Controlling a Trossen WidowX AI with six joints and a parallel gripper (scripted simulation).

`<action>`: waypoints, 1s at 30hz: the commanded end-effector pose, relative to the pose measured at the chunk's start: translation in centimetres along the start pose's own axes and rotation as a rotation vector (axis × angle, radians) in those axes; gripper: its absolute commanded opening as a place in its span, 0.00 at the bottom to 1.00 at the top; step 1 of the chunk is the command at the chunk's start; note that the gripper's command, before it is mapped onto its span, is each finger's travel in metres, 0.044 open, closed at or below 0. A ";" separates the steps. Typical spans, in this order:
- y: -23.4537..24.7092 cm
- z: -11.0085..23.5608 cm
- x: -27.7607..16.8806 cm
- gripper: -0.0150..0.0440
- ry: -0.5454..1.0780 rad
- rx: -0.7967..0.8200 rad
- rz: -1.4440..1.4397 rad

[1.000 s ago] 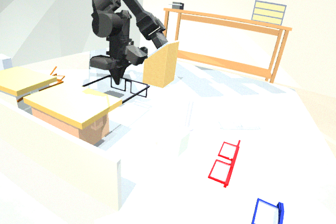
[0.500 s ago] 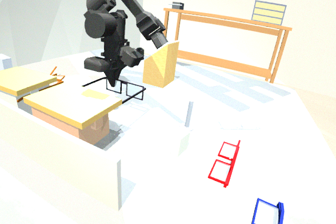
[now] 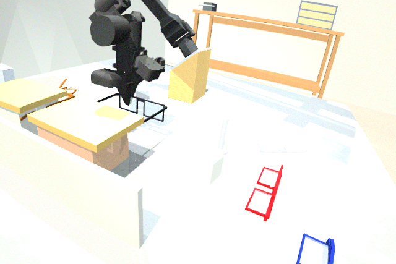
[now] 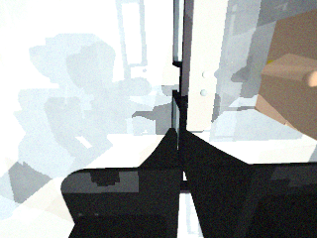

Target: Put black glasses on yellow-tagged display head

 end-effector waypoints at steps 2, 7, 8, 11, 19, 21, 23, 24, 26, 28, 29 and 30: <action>-0.8 0.0 0.0 0.25 0.004 -0.002 0.005; -1.5 0.0 0.0 0.25 0.004 -0.002 0.005; -1.7 0.0 0.1 0.25 0.004 -0.002 0.005; -2.2 0.0 0.1 0.25 0.004 -0.002 0.005; -3.4 0.0 0.1 0.25 0.004 -0.003 0.004; -3.7 0.0 0.1 0.25 0.004 -0.003 0.004; -4.0 0.0 0.2 0.25 0.004 -0.003 0.004; -4.2 0.0 0.2 0.25 0.004 -0.003 0.004; -4.5 0.0 0.2 0.25 0.004 -0.004 0.004; -4.8 0.0 0.2 0.25 0.004 -0.004 0.003; -5.0 0.0 0.2 0.25 0.004 -0.004 0.003; -5.1 0.0 0.2 0.25 0.004 -0.004 0.003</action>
Point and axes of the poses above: the point midway between the two fingers, 35 mm back from their tips, its own z axis back along the fingers, its own y axis across the jaws, x = y × z, the point moved 10 cm from there along z, back along the fingers, and after that the axes turned 3 degrees about -z, right-handed, at the moved point
